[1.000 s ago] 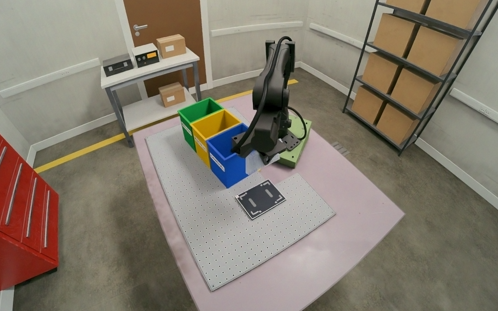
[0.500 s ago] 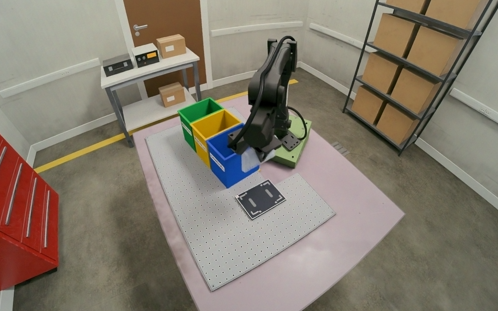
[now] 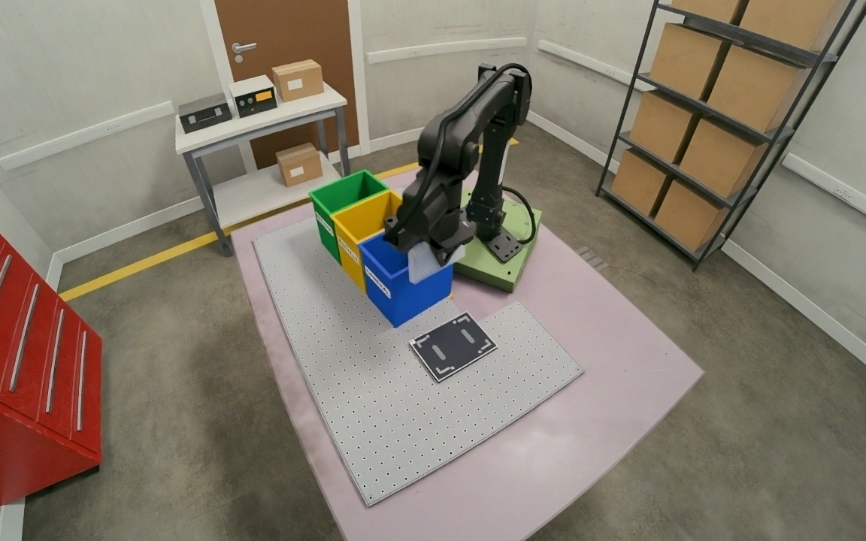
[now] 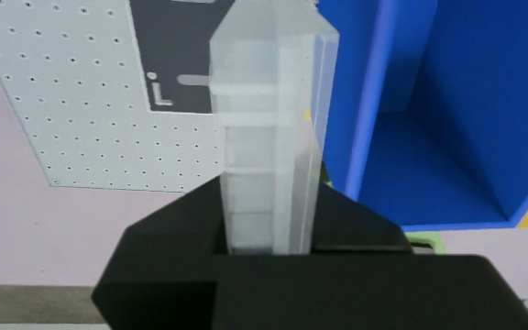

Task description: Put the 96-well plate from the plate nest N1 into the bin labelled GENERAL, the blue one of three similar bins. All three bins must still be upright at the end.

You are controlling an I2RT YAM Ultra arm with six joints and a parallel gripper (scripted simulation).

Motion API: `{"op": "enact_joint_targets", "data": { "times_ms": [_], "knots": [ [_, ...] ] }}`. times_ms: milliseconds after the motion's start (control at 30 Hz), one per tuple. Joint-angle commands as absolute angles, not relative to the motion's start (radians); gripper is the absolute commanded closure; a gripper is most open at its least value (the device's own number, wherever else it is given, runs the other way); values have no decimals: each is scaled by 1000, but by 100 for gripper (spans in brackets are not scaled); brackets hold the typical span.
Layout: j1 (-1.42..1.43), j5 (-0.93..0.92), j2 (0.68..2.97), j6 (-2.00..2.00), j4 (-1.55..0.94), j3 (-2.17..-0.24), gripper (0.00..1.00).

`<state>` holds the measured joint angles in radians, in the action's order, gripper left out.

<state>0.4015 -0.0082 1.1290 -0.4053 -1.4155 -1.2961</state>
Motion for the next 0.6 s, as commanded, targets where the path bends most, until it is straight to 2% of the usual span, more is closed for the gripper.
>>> {"op": "enact_joint_targets", "data": {
  "times_ms": [0, 567],
  "knots": [
    [341, -40, 1076, -316, -1427, -1284, 100],
    [16, -143, 1028, -8, -1434, -1248, 100]
  ]
}}
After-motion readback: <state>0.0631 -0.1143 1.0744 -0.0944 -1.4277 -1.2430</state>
